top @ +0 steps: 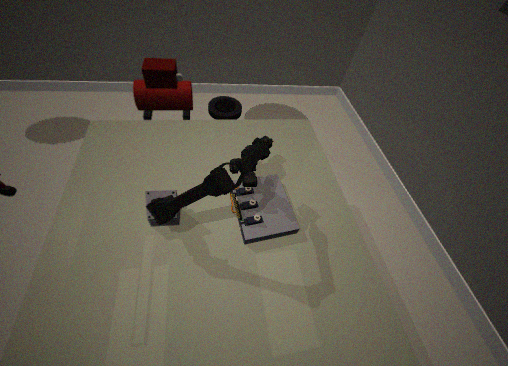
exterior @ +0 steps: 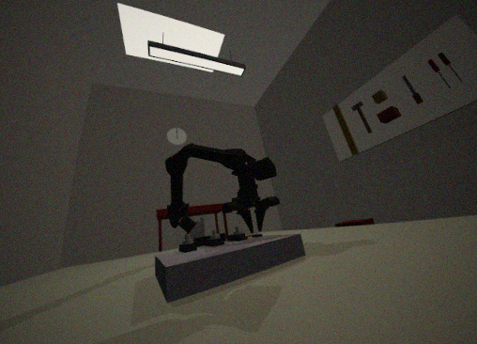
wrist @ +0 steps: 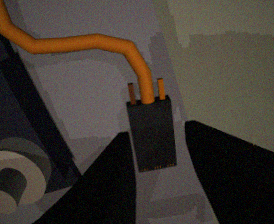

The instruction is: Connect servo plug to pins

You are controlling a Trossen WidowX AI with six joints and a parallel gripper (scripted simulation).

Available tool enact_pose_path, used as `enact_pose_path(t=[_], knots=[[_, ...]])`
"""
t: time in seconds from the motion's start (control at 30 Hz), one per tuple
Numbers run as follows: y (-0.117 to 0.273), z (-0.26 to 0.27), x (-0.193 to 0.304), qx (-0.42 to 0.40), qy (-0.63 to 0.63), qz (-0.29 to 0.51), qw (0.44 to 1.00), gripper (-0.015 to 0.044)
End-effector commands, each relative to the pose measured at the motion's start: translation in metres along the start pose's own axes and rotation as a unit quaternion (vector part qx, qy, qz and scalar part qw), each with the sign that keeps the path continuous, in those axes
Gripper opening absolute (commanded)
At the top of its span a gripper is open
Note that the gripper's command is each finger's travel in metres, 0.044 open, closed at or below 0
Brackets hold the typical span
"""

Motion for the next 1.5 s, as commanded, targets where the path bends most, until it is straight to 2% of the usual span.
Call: enact_pose_path(t=[0.0,0.1,0.2,0.4,0.77,1.47], knots=[[-0.009,0.001,-0.002,-0.003,0.003,-0.002,1.0,0.0115],[-0.011,0.001,-0.002,-0.003,0.003,-0.002,1.0,0.0115],[-0.011,0.001,-0.002,-0.003,0.003,-0.002,1.0,0.0036],[-0.01,0.001,-0.002,-0.003,0.003,-0.002,1.0,0.0],[0.047,0.0,-0.001,-0.002,0.004,-0.003,1.0,0.0],[0.059,0.037,-0.039,-0.003,0.033,-0.004,0.999,0.0]])
Point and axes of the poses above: the point midway between the two fingers, 35 mm back from their tips, its own y axis back along the fingers, its own z axis across the jaws, x = y × z, the point moved 5 cm from there along y, back along the fingers, and after that the axes turned 6 degrees about y, right-handed, at the moved point
